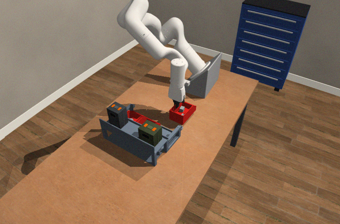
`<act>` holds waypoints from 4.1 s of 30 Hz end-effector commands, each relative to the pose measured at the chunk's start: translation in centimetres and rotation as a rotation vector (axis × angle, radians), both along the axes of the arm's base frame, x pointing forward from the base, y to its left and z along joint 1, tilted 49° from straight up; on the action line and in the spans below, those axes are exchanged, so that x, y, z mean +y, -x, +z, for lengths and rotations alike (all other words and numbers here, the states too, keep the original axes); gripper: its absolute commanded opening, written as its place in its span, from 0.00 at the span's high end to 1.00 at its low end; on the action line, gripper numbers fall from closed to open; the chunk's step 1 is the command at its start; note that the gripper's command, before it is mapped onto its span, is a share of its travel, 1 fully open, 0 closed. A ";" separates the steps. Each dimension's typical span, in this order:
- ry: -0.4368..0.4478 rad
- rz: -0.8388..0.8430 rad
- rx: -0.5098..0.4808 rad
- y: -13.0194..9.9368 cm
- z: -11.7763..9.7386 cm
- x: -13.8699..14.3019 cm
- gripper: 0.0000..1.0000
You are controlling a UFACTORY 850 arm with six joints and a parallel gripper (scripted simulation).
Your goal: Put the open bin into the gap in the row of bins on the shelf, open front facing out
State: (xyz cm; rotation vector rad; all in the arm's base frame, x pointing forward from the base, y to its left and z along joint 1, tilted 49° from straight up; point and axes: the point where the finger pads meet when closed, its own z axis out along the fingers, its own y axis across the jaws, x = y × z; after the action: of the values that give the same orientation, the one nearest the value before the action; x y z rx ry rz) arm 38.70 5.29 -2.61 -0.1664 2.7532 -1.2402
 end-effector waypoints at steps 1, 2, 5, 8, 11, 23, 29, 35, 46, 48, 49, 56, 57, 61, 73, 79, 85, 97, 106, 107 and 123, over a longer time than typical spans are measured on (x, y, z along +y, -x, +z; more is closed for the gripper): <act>-0.001 0.001 -0.001 -0.1 0.0 0.1 1.00; -0.001 0.001 -0.001 -0.1 0.0 0.1 1.00; -0.001 0.001 -0.001 -0.1 0.1 0.0 1.00; -0.001 0.001 -0.001 -0.1 0.2 0.0 1.00; -0.001 0.001 -0.001 -0.1 0.2 -0.1 1.00; -0.001 0.001 -0.001 -0.7 0.2 0.0 1.00; -0.001 0.001 -0.001 -1.5 0.3 0.1 1.00; -0.001 0.001 -0.001 -1.5 0.3 0.1 1.00; -0.001 0.001 -0.001 -3.0 0.5 0.3 1.00; -0.001 0.001 -0.001 -3.0 0.5 0.3 1.00; -0.001 0.001 -0.001 -3.0 0.5 0.3 1.00; -0.001 0.001 -0.001 -3.4 0.5 0.4 1.00; -0.001 0.001 -0.001 -3.9 0.5 0.4 1.00; -0.001 0.001 -0.001 -5.2 0.7 0.6 1.00; -0.001 0.001 -0.001 -5.1 0.5 0.4 1.00; -0.001 0.001 -0.001 -4.8 0.1 -0.1 1.00; -0.001 0.001 -0.001 -4.8 0.1 -0.1 1.00; -0.001 0.001 -0.001 -4.4 -0.5 -0.8 1.00; -0.001 0.001 -0.001 -4.4 -0.5 -0.8 1.00; -0.001 0.001 -0.001 -4.3 -0.6 -0.9 1.00; -0.001 0.001 -0.001 -3.9 -1.1 -1.5 1.00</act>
State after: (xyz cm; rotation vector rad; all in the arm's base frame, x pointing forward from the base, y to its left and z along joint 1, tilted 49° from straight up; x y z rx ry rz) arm 42.59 3.73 -3.69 -0.1663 2.7532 -1.2401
